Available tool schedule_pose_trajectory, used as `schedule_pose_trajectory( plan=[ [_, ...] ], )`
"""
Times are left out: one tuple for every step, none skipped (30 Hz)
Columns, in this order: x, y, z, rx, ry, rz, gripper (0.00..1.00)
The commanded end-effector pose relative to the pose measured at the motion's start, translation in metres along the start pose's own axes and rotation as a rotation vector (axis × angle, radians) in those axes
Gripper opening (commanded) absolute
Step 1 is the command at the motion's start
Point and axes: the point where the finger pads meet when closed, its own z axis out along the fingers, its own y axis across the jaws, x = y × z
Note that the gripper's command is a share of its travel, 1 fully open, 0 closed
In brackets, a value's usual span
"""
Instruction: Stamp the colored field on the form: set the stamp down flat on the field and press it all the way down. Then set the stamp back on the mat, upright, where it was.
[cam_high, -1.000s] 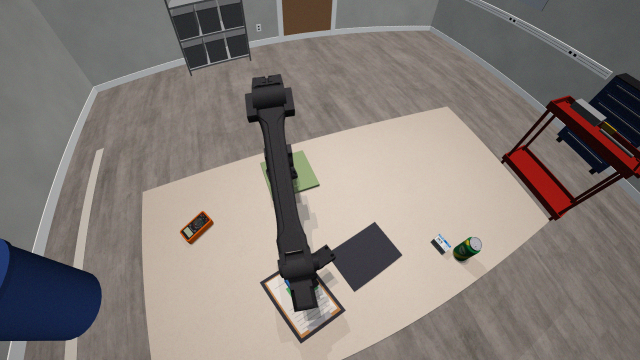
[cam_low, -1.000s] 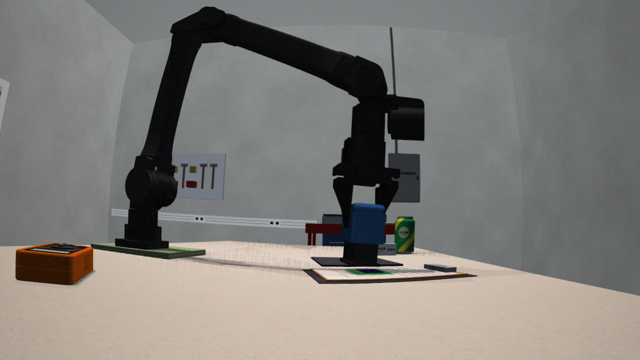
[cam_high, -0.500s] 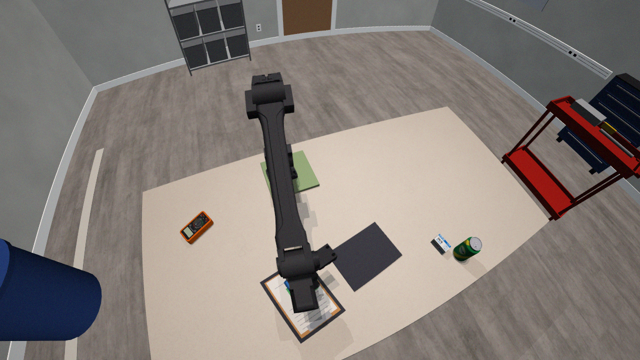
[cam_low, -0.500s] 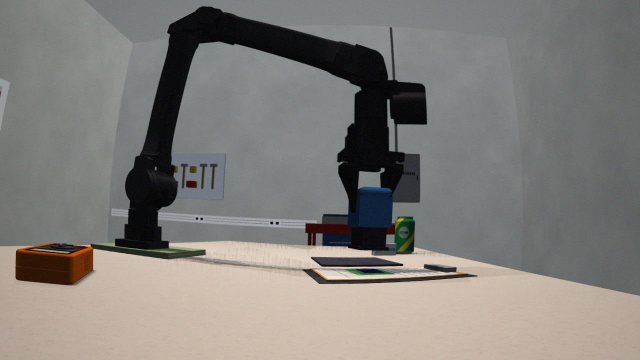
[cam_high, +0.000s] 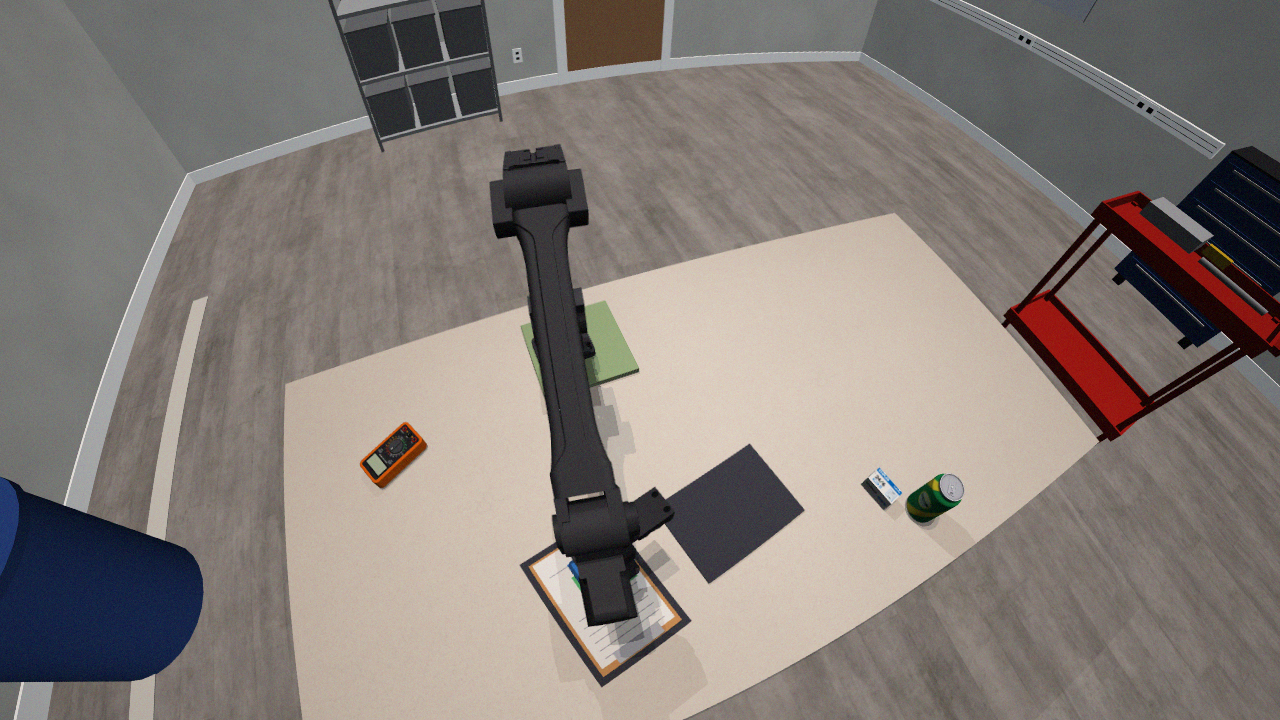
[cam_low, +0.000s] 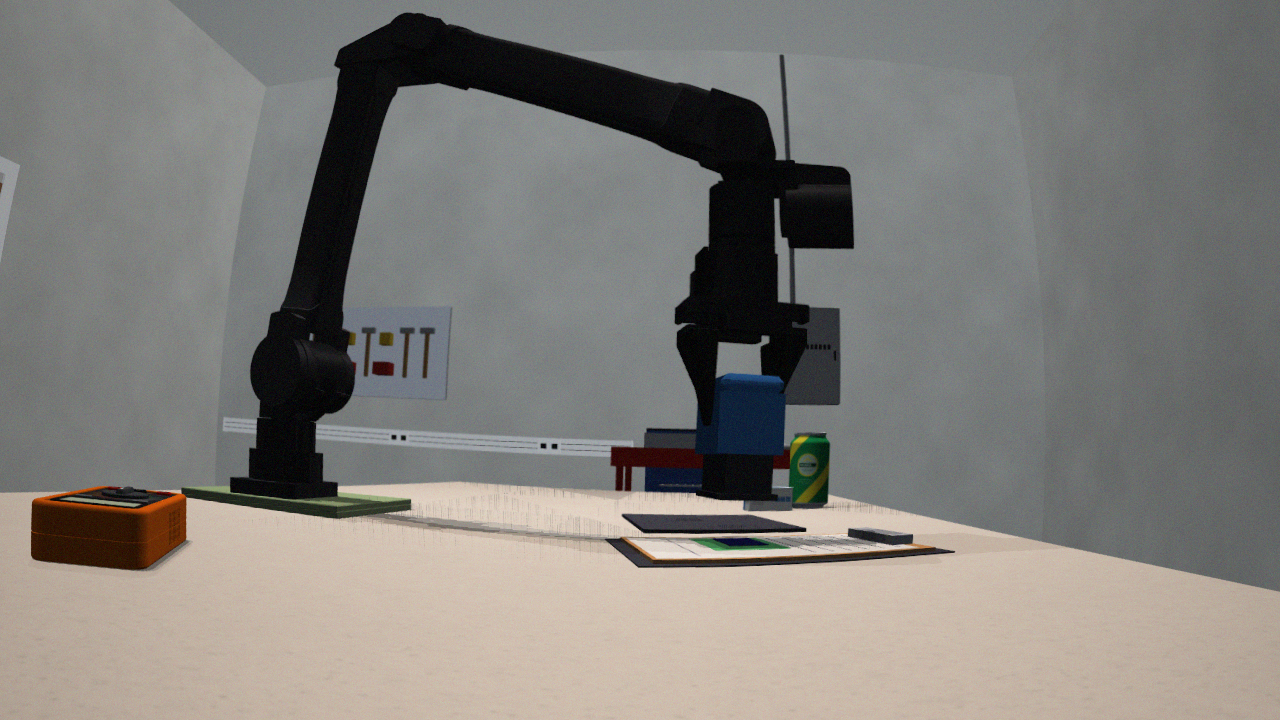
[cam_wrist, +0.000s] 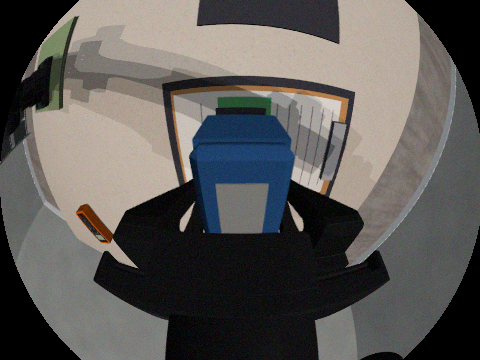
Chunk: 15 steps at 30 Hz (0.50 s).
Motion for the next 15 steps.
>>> schedule_pose_trajectory(
  plan=[
    [0.0087, -0.0243, -0.0246, 0.059, 0.026, -0.005, 0.33],
    [0.0087, -0.0243, -0.0246, 0.059, 0.026, -0.005, 0.33],
    [0.0087, -0.0243, -0.0246, 0.059, 0.026, -0.005, 0.33],
    [0.0087, -0.0243, -0.0246, 0.059, 0.026, -0.005, 0.33],
    [0.0087, -0.0243, -0.0246, 0.059, 0.026, -0.005, 0.33],
    [0.0087, -0.0243, -0.0246, 0.059, 0.026, -0.005, 0.33],
    [0.0087, -0.0243, -0.0246, 0.059, 0.026, -0.005, 0.33],
    [0.0087, -0.0243, -0.0246, 0.059, 0.026, -0.005, 0.33],
    [0.0087, -0.0243, -0.0246, 0.059, 0.026, -0.005, 0.33],
    [0.0087, -0.0243, -0.0246, 0.059, 0.026, -0.005, 0.33],
    [0.0087, -0.0243, -0.0246, 0.059, 0.026, -0.005, 0.33],
    [0.0087, -0.0243, -0.0246, 0.059, 0.026, -0.005, 0.33],
    [0.0087, -0.0243, -0.0246, 0.059, 0.026, -0.005, 0.33],
    [0.0065, -0.0253, -0.0246, 0.059, 0.025, -0.004, 0.33],
    [0.0014, -0.0274, -0.0248, 0.059, 0.025, 0.001, 0.33]
  ],
)
